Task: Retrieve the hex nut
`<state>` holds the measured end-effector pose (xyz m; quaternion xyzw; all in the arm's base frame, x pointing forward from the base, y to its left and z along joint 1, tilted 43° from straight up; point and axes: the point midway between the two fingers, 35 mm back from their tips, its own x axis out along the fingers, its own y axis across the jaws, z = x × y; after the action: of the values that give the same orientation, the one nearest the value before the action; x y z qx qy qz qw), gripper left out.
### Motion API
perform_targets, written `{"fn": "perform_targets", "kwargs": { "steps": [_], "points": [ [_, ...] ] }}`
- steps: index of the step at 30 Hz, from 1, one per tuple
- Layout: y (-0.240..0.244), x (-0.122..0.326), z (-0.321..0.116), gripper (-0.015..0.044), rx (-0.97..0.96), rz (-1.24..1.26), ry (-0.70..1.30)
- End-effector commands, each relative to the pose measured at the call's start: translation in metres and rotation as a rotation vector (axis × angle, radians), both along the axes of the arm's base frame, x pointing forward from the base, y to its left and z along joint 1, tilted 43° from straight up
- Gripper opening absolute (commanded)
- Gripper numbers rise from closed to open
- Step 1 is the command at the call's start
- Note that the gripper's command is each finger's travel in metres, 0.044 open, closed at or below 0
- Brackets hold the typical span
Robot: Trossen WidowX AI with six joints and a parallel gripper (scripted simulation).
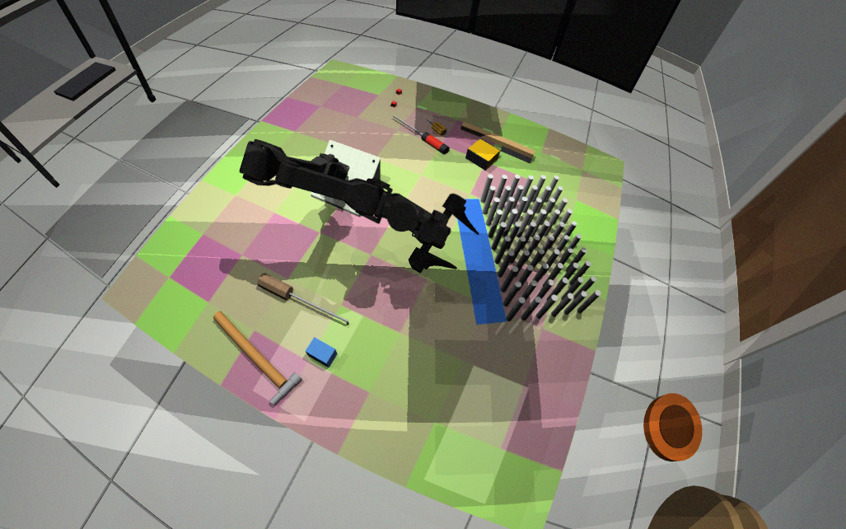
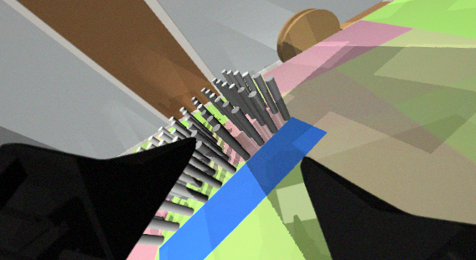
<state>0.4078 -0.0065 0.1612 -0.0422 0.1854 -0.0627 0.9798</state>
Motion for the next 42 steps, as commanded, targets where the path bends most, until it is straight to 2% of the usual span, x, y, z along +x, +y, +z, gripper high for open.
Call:
{"fn": "perform_targets", "kwargs": {
  "steps": [1,6,42],
  "points": [
    [0.053,-0.017,-0.047,0.0440,-0.118,0.113,0.093],
    [0.086,-0.035,-0.075,0.0440,-0.208,0.195,0.143],
    [0.085,-0.035,-0.075,0.0440,-0.210,0.193,0.144]
  ]
}}
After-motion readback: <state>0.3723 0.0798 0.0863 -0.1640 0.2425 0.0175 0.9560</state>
